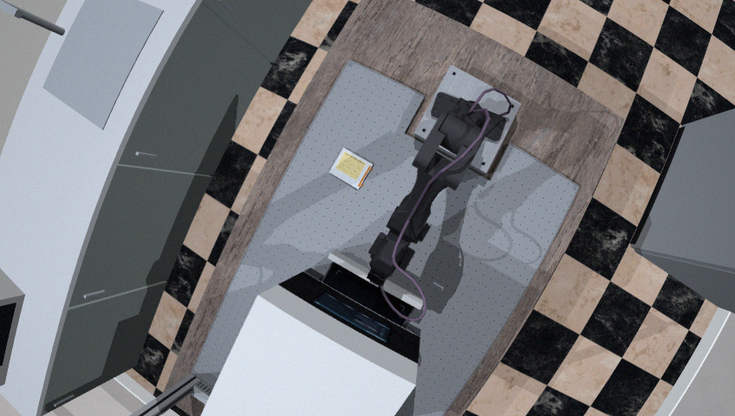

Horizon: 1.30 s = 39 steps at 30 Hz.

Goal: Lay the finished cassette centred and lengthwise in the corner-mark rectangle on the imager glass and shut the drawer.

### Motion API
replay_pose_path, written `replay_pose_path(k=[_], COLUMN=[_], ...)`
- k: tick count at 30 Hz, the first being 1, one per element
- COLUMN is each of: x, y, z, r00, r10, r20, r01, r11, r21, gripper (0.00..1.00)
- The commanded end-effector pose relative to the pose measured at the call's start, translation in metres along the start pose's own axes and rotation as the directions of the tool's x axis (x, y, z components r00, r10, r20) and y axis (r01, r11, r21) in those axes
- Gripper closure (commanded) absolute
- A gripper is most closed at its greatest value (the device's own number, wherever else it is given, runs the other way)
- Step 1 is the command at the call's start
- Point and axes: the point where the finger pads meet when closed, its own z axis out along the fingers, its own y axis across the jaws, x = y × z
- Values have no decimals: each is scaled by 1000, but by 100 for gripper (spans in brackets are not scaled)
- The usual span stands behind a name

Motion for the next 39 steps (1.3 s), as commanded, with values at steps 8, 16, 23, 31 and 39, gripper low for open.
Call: replay_pose_path(k=[8,16,23,31,39], x=[-8,-8,-13,15,24], y=[-1,-1,-1,-2,-3], z=[-13,-13,-20,-21,-27], r00=[1000,1000,995,990,990], r10=[-2,-2,-6,-2,1], r20=[8,8,-98,-141,-141], r01=[2,2,5,1,-1], r11=[1000,1000,1000,1000,1000], r21=[-4,-4,0,-1,-1], gripper=[100,100,100,100,100])
